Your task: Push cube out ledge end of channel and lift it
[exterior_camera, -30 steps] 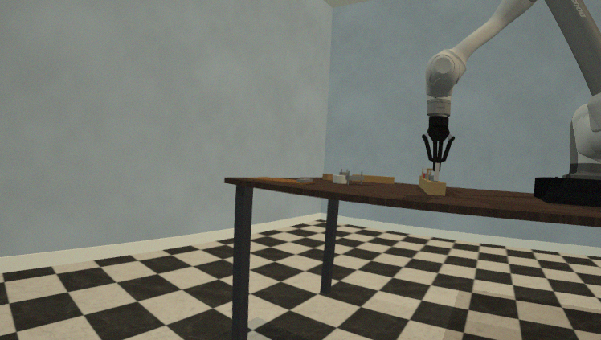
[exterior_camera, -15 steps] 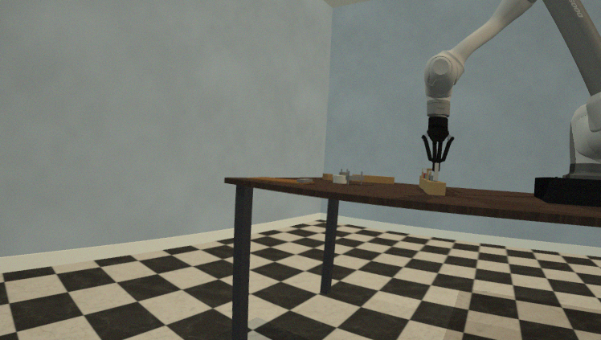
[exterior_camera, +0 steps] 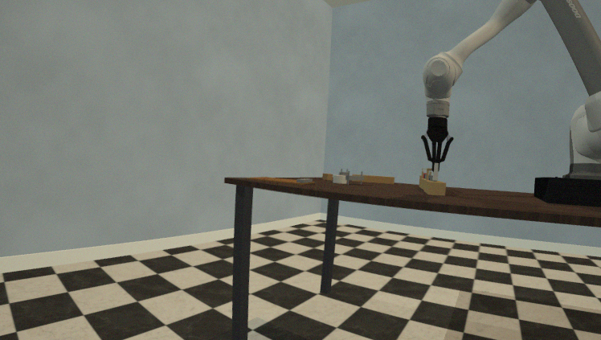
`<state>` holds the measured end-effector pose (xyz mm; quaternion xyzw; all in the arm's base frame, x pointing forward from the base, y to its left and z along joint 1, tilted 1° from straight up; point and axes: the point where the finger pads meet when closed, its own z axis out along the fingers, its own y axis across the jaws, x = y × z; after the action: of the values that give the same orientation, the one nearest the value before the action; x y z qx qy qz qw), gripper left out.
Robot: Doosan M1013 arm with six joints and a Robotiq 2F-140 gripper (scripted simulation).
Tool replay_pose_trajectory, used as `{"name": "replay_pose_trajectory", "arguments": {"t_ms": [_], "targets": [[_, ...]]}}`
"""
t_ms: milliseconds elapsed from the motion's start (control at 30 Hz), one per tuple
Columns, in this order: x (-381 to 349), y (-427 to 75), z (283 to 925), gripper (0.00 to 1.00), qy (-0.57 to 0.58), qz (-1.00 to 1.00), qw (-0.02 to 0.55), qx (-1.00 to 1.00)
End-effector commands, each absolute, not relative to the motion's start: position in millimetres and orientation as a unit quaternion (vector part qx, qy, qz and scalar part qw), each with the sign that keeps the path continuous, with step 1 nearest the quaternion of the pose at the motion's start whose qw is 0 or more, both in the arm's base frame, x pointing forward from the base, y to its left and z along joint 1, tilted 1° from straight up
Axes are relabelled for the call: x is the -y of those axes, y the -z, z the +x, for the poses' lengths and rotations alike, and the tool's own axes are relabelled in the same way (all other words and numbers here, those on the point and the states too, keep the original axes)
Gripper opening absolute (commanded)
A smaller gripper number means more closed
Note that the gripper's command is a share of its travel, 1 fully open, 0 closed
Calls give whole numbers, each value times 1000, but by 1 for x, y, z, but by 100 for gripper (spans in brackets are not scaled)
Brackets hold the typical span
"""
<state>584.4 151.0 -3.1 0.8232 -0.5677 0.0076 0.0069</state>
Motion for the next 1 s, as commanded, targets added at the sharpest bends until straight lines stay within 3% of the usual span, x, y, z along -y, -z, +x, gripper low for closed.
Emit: {"name": "replay_pose_trajectory", "arguments": {"t_ms": [0, 500, 767, 967], "targets": [[-148, 3, 585, 0, -8, 823, 7, 568], [-137, 2, 590, 0, -8, 823, 7, 568], [-138, -64, 589, 0, -8, 823, 7, 568], [-138, -67, 589, 0, -8, 823, 7, 568]]}}
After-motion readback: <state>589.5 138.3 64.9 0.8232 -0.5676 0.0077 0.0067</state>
